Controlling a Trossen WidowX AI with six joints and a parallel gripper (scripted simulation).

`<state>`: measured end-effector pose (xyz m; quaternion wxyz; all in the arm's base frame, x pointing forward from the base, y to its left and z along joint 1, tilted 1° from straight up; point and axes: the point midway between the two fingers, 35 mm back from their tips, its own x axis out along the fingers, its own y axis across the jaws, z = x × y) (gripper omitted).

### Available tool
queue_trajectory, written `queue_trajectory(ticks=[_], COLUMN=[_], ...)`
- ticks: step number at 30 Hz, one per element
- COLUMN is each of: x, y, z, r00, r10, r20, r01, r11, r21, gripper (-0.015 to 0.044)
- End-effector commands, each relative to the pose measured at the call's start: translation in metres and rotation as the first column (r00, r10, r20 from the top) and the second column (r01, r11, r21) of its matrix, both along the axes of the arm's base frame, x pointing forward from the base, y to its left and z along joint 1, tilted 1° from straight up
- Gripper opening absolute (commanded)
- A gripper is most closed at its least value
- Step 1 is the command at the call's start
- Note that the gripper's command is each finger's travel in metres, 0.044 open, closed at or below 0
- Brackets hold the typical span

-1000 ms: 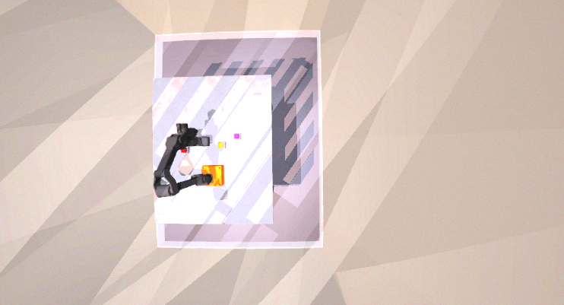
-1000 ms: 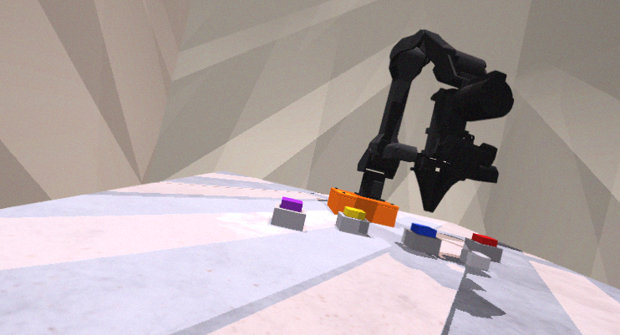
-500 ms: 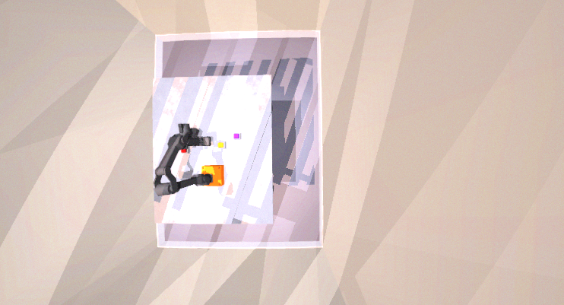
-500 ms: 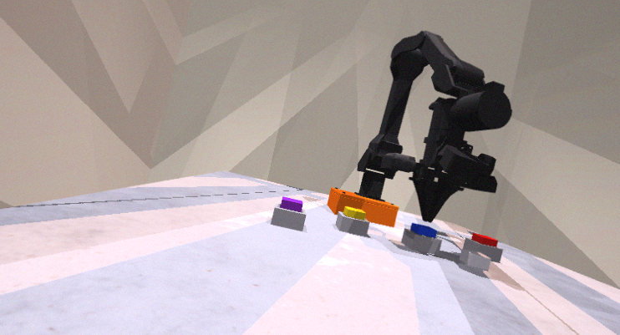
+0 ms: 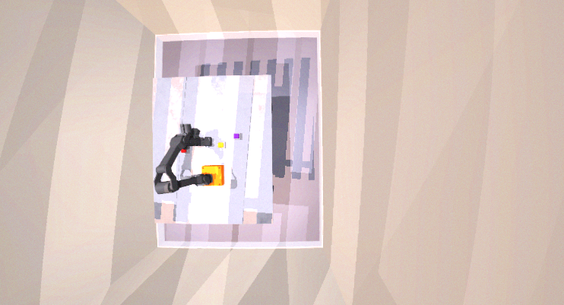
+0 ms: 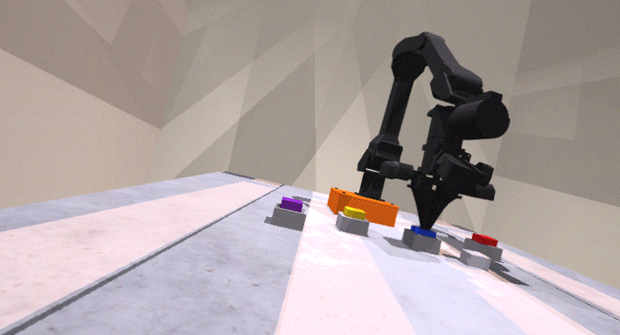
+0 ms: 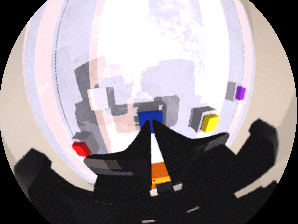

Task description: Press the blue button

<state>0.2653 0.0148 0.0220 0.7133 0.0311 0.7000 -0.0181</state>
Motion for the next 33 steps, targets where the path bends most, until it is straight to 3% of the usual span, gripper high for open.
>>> queue_trajectory(ticks=[1,17,21,27,33], x=[-0.003,-0.003,-0.002,-0.003,0.01], y=[-0.001,-0.001,-0.001,-0.001,0.065], z=[-0.003,-0.003,0.028,0.03,0.057], r00=[1.0,1.0,1.0,1.0,1.0], r10=[-0.004,-0.004,-0.004,-0.004,0.014], r20=[-0.011,-0.011,-0.01,-0.011,-0.002], r01=[0.004,0.004,0.003,0.004,-0.014], r11=[1.0,1.0,1.0,1.0,1.0], r21=[-0.004,-0.004,-0.004,-0.004,0.022], gripper=[0.002,0.002,0.002,0.002,0.0178])
